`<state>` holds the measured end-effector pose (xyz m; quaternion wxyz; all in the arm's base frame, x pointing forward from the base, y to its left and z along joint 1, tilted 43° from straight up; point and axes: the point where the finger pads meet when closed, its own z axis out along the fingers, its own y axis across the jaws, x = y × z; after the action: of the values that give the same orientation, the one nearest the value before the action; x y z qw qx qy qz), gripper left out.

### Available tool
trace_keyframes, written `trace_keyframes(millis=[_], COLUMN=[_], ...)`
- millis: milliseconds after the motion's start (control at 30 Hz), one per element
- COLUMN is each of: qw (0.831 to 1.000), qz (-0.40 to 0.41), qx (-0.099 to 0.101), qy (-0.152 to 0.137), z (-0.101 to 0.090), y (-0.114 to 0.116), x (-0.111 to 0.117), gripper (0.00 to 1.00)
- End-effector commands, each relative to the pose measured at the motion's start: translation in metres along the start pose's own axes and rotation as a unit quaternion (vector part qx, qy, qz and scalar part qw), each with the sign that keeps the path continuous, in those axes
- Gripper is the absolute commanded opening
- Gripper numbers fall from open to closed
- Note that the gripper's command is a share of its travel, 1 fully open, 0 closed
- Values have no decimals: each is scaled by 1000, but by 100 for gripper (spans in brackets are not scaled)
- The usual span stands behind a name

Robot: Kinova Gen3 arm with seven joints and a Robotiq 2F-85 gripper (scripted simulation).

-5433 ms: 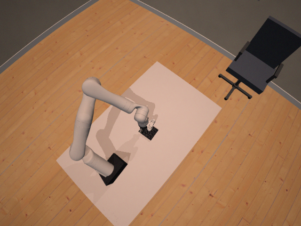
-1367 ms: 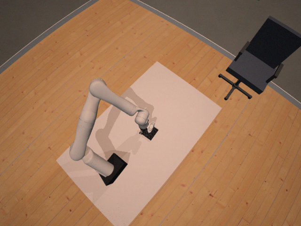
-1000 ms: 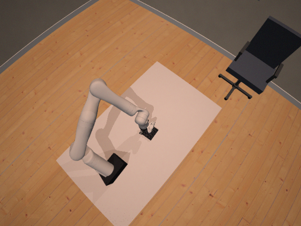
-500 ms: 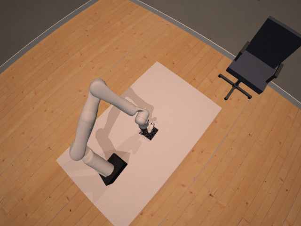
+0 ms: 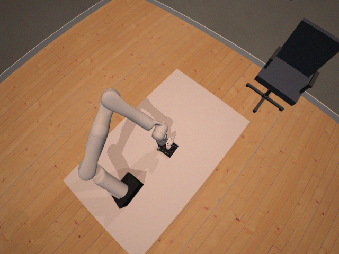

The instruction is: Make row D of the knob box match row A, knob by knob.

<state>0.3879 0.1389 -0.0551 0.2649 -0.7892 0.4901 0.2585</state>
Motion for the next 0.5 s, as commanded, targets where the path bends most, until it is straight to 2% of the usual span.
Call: trace_keyframes(millis=[0,33,67,467], qw=[1000,1000,1000,1000], qz=[0,0,0,0], qx=[0,0,0,0], qy=[0,0,0,0], z=[0,0,0,0], y=[0,0,0,0], x=[0,0,0,0], gripper=[19,19,8,8])
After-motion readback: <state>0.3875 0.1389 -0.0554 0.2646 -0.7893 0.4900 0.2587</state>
